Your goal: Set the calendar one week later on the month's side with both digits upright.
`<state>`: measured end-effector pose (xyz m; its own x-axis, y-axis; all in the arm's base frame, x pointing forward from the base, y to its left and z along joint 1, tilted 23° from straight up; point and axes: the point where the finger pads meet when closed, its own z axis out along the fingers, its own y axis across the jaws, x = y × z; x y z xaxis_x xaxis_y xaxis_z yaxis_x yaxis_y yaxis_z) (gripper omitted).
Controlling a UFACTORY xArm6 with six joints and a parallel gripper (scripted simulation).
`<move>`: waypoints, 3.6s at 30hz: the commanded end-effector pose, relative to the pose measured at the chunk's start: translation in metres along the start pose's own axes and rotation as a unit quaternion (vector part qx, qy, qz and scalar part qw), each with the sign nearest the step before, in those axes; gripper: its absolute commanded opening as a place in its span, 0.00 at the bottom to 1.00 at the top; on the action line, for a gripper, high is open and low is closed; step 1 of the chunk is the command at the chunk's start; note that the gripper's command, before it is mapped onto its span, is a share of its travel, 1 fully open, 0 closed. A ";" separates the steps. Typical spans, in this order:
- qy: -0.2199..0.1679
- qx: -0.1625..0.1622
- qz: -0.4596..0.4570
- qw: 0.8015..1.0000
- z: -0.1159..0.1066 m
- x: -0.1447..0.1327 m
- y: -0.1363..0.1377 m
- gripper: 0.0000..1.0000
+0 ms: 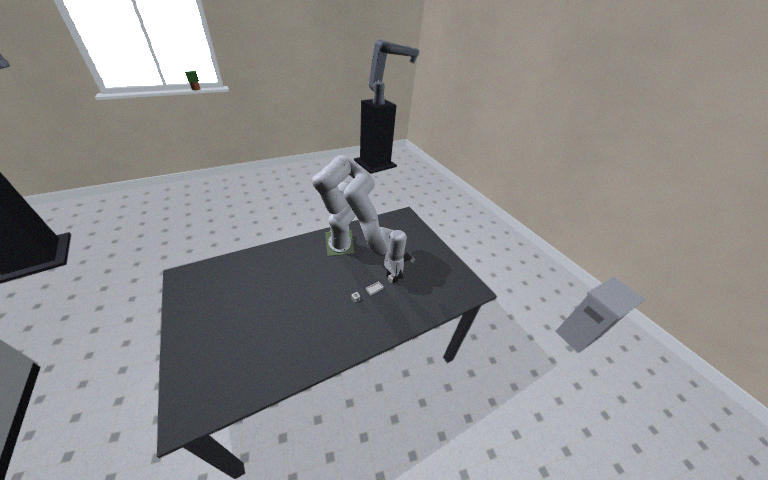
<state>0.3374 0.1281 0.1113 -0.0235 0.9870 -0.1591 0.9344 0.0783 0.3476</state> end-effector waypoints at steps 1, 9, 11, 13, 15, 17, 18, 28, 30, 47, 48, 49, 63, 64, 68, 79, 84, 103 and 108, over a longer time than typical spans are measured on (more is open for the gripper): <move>0.001 -0.002 0.000 1.000 -0.013 0.000 0.001 0.49; 0.001 -0.002 0.000 1.000 -0.044 0.000 0.001 0.49; 0.001 -0.002 0.000 1.000 -0.055 0.000 0.001 0.49; 0.001 -0.002 0.000 1.000 -0.065 0.000 0.001 0.49; 0.001 -0.002 0.000 1.000 -0.074 0.000 0.001 0.49; 0.001 -0.002 0.000 1.000 -0.081 0.000 0.001 0.49; 0.001 -0.002 0.000 1.000 -0.083 0.000 0.001 0.49; 0.001 -0.002 0.000 1.000 -0.088 0.000 0.001 1.00; 0.001 -0.002 0.000 1.000 -0.088 0.000 0.001 1.00; 0.001 -0.002 0.000 1.000 -0.088 0.000 0.001 1.00; 0.001 -0.002 0.001 1.000 -0.088 0.000 0.001 1.00; 0.001 -0.001 0.004 1.000 -0.088 0.000 0.001 1.00; 0.001 0.006 0.163 0.987 -0.085 -0.022 0.007 1.00; 0.001 0.007 0.188 0.982 -0.084 -0.026 0.007 1.00; 0.001 0.009 0.238 0.971 -0.083 -0.033 0.009 1.00; -0.001 0.013 0.385 0.923 -0.080 -0.055 0.012 1.00; -0.002 0.015 0.452 0.892 -0.079 -0.065 0.013 1.00; -0.005 0.017 0.665 0.747 -0.076 -0.101 0.015 1.00; -0.006 0.017 0.709 0.705 -0.076 -0.110 0.015 1.00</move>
<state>0.3258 0.0405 0.2019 0.9358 0.1986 0.2912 0.1510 -0.9724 0.1781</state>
